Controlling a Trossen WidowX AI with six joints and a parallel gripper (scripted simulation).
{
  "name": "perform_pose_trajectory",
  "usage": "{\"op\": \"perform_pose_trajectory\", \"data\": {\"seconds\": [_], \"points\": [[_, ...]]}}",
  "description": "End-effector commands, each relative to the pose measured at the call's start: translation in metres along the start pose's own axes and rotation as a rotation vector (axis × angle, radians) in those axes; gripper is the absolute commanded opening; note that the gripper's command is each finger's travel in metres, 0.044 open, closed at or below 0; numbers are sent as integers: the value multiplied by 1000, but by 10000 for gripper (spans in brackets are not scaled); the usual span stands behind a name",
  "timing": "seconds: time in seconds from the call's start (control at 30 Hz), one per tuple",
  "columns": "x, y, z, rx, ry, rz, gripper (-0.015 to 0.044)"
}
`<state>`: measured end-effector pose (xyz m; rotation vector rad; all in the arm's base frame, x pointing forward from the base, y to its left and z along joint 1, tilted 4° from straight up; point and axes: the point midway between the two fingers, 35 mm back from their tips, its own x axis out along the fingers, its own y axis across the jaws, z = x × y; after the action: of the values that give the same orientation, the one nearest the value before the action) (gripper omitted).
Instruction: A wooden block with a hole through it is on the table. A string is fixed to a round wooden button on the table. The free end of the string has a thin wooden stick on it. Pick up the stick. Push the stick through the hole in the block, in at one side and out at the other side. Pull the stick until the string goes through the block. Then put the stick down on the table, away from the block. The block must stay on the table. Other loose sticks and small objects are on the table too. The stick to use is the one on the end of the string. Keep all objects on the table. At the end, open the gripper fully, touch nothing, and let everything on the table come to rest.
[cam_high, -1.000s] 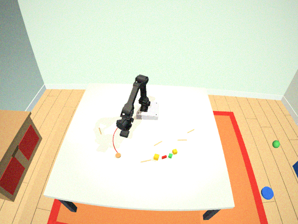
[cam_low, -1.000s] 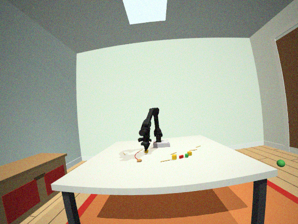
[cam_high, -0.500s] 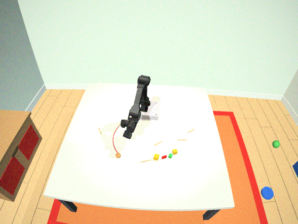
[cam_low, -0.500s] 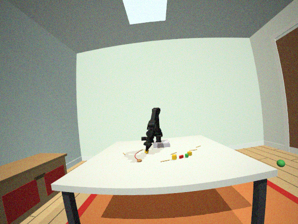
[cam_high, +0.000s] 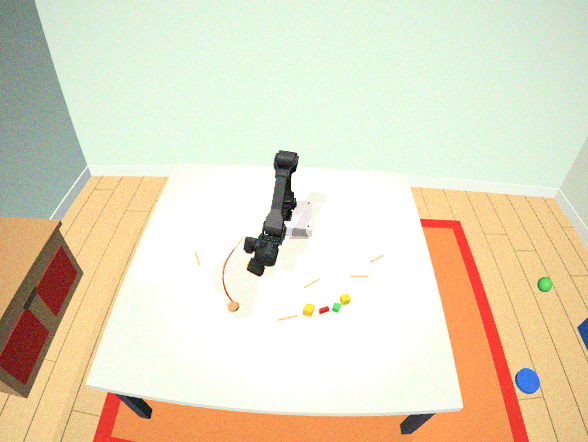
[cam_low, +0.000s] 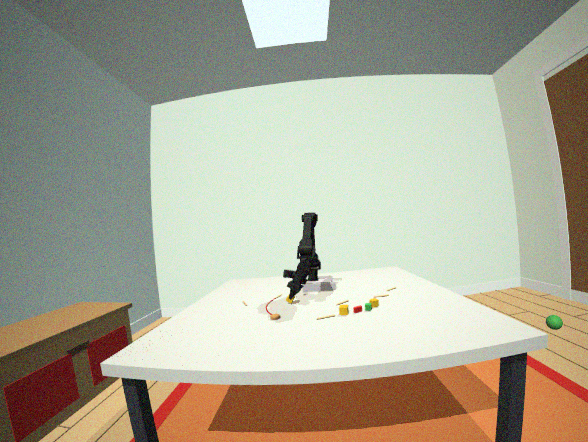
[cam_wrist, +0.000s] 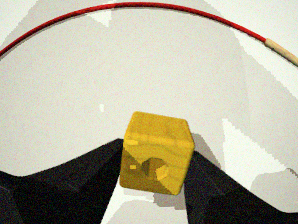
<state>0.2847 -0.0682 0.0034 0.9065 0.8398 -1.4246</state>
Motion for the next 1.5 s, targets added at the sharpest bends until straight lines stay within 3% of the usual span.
{"op": "perform_pose_trajectory", "data": {"seconds": [0.0,0.87,1.17,1.33,1.47], "points": [[2,-2,-1,-1,-19,-8,0],[3,-3,-24,-1,-392,-22,0],[0,-4,-22,4,-357,-22,236],[-59,-2,-29,5,-360,-22,240],[-62,-2,-29,5,-360,-22,240]]}}
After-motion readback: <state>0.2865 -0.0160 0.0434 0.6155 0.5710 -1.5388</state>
